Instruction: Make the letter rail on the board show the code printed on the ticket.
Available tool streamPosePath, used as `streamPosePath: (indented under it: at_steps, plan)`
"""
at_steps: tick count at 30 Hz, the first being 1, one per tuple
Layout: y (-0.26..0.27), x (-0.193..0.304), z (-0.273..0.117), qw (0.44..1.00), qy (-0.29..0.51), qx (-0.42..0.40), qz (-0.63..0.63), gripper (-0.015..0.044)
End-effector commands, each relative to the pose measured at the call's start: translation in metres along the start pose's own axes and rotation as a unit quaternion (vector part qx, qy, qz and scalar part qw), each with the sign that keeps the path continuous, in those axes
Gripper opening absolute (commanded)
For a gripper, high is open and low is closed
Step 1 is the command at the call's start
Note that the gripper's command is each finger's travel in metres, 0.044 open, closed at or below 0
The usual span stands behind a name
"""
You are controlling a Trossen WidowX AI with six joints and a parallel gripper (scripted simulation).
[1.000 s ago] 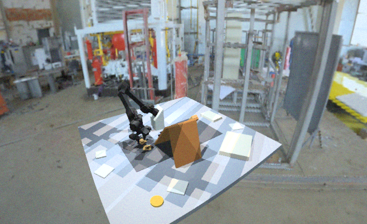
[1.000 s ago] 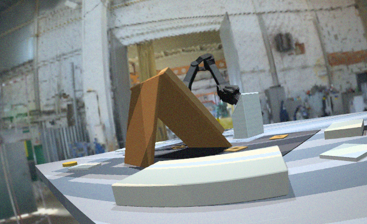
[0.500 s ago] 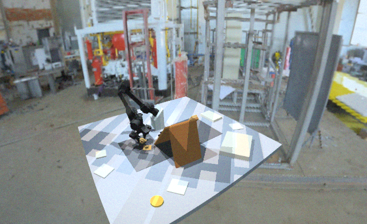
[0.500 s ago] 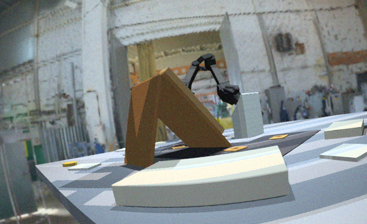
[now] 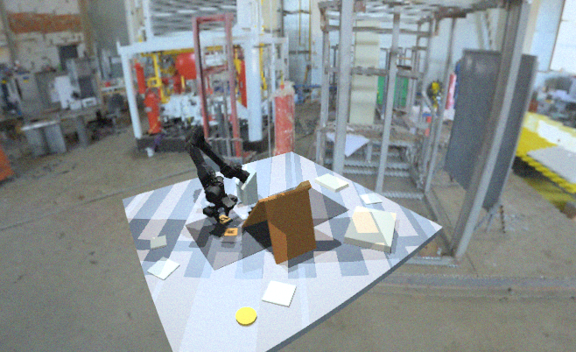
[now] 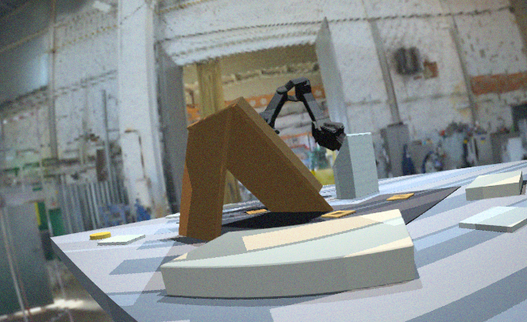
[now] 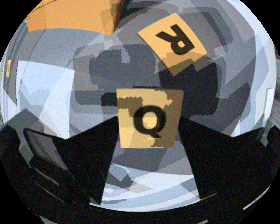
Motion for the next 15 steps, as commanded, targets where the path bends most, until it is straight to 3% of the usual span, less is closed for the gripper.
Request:
streamPosePath:
  at_steps: [1,7,15]
  plan:
    - [-0.001,0.0,-0.003,1.0,0.0,0.002,0.003,0.0]
    - [-0.001,-0.003,-0.004,1.0,-0.008,0.003,0.006,0.0]
    - [-0.022,-0.034,-0.02,0.991,-0.112,0.035,0.07,0.0]
Point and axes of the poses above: the point midway between the two fingers, 35 mm back from their tips, its own z axis out along the fingers, its own y axis across the jaws, x = y × z, the point moved 5 cm from there along -z, back along the fingers
